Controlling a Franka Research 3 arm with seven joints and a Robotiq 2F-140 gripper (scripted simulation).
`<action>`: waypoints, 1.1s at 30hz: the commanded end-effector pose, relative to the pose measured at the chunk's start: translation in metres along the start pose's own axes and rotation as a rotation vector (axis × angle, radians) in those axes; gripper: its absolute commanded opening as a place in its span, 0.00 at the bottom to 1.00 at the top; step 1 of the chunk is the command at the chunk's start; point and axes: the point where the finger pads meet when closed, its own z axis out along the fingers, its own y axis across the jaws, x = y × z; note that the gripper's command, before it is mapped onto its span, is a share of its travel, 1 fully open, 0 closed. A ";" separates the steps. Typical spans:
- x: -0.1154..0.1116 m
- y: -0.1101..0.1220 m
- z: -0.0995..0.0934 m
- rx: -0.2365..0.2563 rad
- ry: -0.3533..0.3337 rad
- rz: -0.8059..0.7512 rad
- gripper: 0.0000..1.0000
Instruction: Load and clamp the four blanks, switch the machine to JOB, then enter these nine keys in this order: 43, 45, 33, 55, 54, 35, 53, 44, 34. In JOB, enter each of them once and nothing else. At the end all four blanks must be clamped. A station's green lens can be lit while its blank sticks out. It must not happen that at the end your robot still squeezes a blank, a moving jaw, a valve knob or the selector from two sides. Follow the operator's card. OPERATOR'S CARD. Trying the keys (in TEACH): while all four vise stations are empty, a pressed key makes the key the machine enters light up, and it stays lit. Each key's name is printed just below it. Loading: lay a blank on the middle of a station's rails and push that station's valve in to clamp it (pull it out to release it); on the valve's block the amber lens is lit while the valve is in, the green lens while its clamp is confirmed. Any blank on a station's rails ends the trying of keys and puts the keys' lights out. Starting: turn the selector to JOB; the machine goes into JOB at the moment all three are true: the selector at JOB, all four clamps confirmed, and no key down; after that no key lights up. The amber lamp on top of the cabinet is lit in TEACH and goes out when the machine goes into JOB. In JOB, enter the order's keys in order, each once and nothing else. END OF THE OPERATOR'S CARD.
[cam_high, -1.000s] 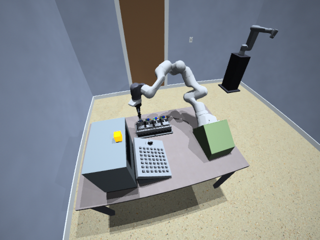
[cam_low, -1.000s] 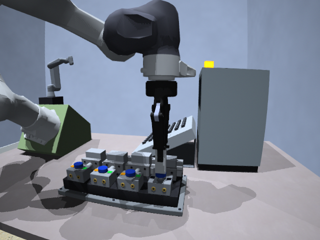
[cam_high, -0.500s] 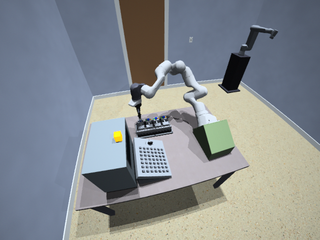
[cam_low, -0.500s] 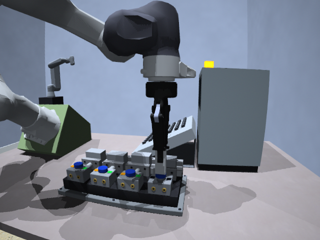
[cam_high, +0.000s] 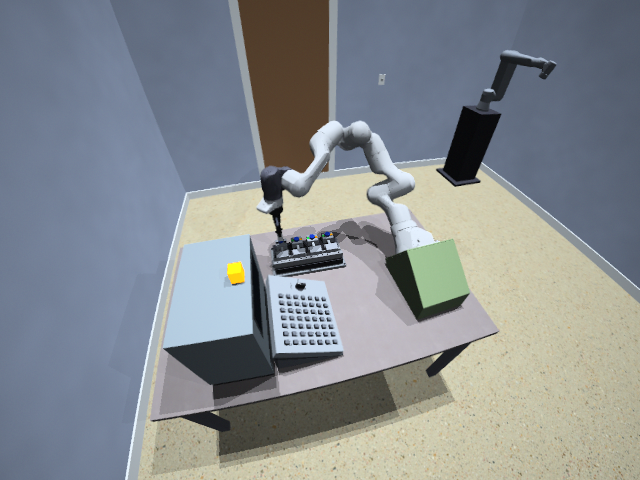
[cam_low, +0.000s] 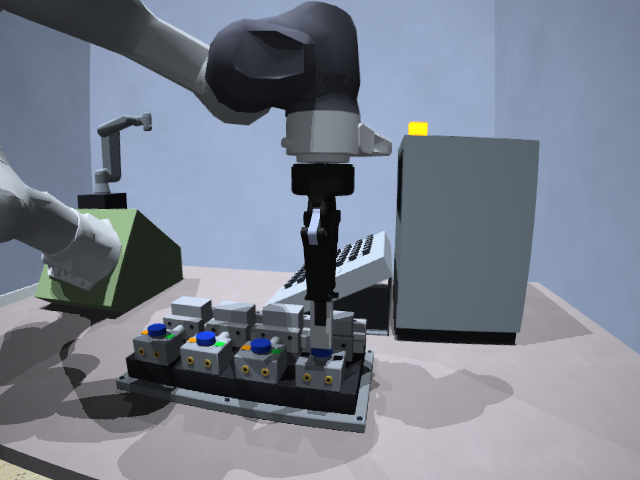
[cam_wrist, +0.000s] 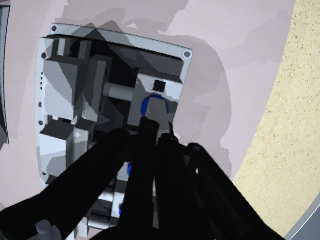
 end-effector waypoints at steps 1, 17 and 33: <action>0.000 0.001 0.003 -0.003 -0.001 0.004 0.00; 0.000 0.001 -0.001 -0.003 -0.001 0.004 0.00; 0.000 0.001 0.005 -0.003 -0.001 0.004 0.00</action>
